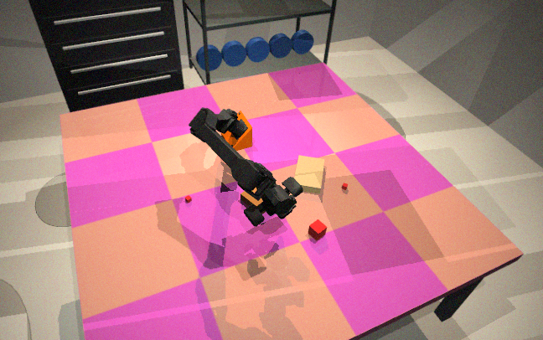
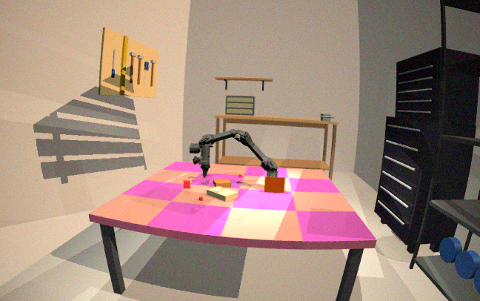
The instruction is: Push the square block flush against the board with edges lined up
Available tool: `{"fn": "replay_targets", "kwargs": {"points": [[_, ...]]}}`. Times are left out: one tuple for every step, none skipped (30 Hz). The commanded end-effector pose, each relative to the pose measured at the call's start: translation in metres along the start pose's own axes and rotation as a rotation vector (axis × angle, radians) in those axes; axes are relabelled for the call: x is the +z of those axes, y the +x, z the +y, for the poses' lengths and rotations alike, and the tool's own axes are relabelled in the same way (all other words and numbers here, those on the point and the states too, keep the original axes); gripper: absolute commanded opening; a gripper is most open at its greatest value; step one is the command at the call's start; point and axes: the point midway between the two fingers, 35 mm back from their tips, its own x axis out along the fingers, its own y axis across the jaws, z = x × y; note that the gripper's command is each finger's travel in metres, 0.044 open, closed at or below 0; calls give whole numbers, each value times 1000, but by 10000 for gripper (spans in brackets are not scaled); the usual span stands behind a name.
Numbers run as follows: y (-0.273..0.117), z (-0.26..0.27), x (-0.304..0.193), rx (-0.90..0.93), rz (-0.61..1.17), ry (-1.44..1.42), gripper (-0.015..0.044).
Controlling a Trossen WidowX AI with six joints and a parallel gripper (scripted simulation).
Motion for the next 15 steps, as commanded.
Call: {"fn": "replay_targets", "kwargs": {"points": [[4,30,6,-26,14,-105,0],[6,39,7,-33,21,-137,0],[9,49,7,-41,28,-170,0],[11,58,7,-50,34,-202,0],[13,66,8,-60,41,-233,0],[15,75,7,-70,47,-265,0],[17,84,7,-80,53,-296,0],[19,92,7,-91,60,-328,0],[21,101,6,-102,66,-359,0],[24,109,5,-113,72,-391,0],[26,117,4,-124,78,-423,0],[28,126,3,-135,84,-454,0],[30,133,1,-146,89,-483,0],[32,143,1,-157,90,-508,0],[35,153,-1,-170,92,-537,0]]}}
